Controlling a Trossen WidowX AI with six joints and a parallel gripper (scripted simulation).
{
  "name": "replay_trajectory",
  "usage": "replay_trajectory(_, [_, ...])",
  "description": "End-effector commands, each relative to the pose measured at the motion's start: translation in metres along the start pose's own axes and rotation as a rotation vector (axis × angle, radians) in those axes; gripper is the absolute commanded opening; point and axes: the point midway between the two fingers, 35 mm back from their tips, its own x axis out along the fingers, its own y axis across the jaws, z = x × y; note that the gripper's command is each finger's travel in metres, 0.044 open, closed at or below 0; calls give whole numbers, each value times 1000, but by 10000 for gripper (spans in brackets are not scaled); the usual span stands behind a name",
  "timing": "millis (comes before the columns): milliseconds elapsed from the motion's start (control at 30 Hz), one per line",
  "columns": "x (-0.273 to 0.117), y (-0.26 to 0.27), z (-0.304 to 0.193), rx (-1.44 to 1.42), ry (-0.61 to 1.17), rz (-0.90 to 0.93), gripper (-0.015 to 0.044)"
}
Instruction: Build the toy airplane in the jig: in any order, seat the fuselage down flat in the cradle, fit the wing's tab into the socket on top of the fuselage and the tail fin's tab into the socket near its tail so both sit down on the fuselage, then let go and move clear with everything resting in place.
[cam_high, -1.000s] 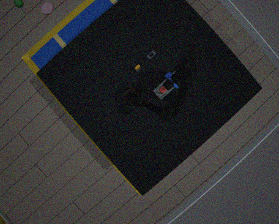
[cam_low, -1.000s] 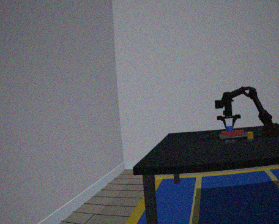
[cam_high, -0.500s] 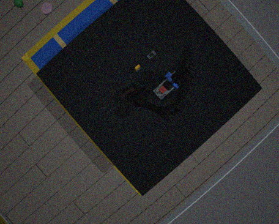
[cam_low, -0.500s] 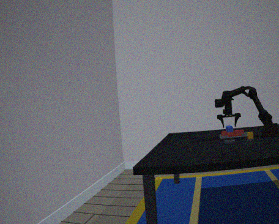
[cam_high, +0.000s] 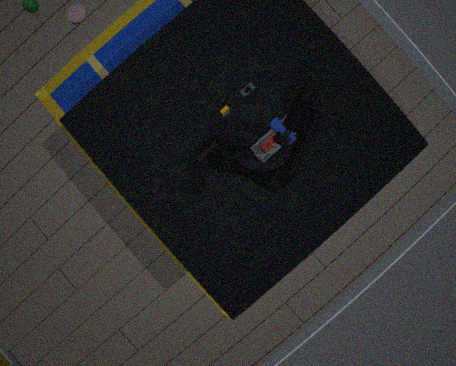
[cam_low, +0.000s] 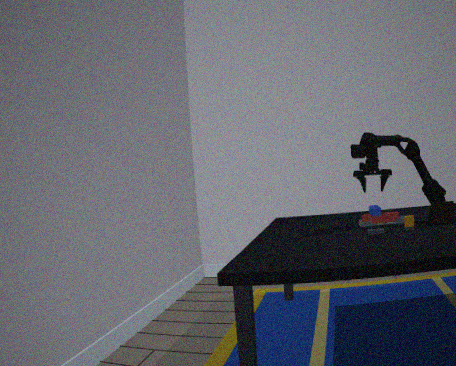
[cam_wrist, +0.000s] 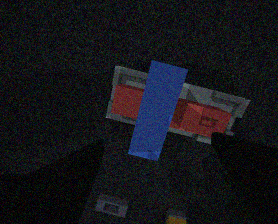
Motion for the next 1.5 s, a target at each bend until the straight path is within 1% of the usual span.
replay_trajectory(0, [-1, 1, 0, -308, 8, -1, 440])
replay_trajectory(267, [-1, 1, 1, -1057, 17, 6, 440])
replay_trajectory(333, [-1, 1, 1, -1176, 18, 8, 440])
replay_trajectory(833, [-1, 2, -2, -1192, 19, 11, 440])
replay_trajectory(900, [-4, 9, -27, -1201, 27, 25, 440])
replay_trajectory(1100, [-12, 15, -136, -1237, 54, 50, 440])
replay_trajectory(1200, [-13, 3, -190, -1252, 59, 41, 440])
replay_trajectory(1333, [-8, -26, -256, -1263, 49, 10, 440])
replay_trajectory(1400, [-5, -38, -275, -1264, 41, -4, 440])
replay_trajectory(1467, [-4, -39, -277, -1264, 40, -6, 440])
